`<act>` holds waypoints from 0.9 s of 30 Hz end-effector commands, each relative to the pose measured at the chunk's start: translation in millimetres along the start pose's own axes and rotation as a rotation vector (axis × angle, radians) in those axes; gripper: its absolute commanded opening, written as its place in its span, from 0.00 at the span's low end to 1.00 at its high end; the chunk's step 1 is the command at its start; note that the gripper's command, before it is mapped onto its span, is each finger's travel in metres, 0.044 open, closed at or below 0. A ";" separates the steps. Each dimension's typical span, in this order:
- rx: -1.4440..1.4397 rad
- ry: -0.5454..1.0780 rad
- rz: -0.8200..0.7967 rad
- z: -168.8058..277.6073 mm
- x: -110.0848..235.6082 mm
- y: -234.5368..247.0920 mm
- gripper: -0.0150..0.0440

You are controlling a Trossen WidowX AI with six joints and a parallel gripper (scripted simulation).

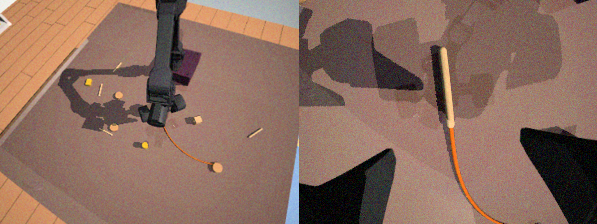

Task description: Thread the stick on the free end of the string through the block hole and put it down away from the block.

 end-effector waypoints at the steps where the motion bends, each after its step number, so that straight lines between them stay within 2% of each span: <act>1: -0.030 0.007 -0.007 -1.0 1.8 1.2 1.00; 13: -0.030 0.007 -0.007 -1.0 1.8 1.2 0.47; 27: -0.030 0.007 -0.007 -0.7 -0.9 1.3 0.46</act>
Point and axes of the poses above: the point midway between the two fingers, 35 mm back from their tips, its own x axis back along the fingers, its own y axis across the jaws, z = x × y, the point moved 6 cm from there along x, back along the fingers, and after that the axes turned 9 degrees about -x, right-handed, at the moved point
